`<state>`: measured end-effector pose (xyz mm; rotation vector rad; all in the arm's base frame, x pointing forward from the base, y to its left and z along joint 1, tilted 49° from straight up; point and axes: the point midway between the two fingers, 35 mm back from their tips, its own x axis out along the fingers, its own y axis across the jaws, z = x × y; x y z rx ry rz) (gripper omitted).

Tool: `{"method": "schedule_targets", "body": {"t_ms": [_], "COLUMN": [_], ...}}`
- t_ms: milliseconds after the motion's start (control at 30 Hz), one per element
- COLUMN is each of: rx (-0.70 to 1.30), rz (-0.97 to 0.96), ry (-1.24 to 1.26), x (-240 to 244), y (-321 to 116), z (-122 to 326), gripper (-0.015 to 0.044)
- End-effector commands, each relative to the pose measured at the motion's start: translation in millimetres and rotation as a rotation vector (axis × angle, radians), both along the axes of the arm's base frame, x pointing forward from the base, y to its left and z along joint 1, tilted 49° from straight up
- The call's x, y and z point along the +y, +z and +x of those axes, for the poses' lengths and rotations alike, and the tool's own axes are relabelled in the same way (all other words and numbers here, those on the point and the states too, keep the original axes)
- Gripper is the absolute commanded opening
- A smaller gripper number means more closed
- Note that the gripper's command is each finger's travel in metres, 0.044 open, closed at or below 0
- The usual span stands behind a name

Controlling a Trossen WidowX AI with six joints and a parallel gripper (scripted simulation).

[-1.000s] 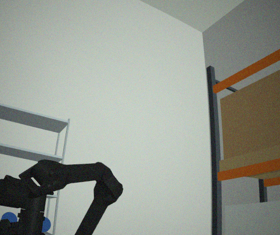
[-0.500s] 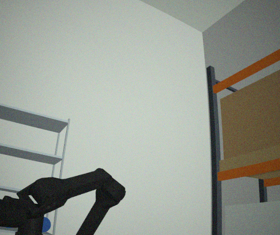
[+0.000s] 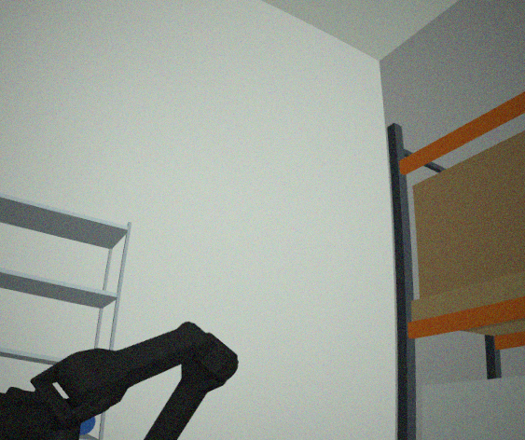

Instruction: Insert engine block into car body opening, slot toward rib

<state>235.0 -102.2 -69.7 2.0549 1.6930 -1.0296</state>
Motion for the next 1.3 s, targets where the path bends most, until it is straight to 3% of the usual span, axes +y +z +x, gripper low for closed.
{"method": "schedule_targets", "body": {"t_ms": [0, 233, 500, 733, 967, 1267], "rx": [0.007, 0.007, 0.007, 0.007, 0.008, 0.008], "rz": [0.009, 0.010, 0.010, 0.010, 0.008, 0.005], "ry": [-0.003, -0.003, -0.003, -0.003, -0.003, -0.004], "x": [7, 14, 14, 14, 3, -19], "y": [-4, -10, -10, -10, -2, 15], "z": [-2, -1, -1, -1, 1, 4], "gripper": [0.0440, 0.0440, 0.0230, 0.0183, 0.0000, 0.0000]}}
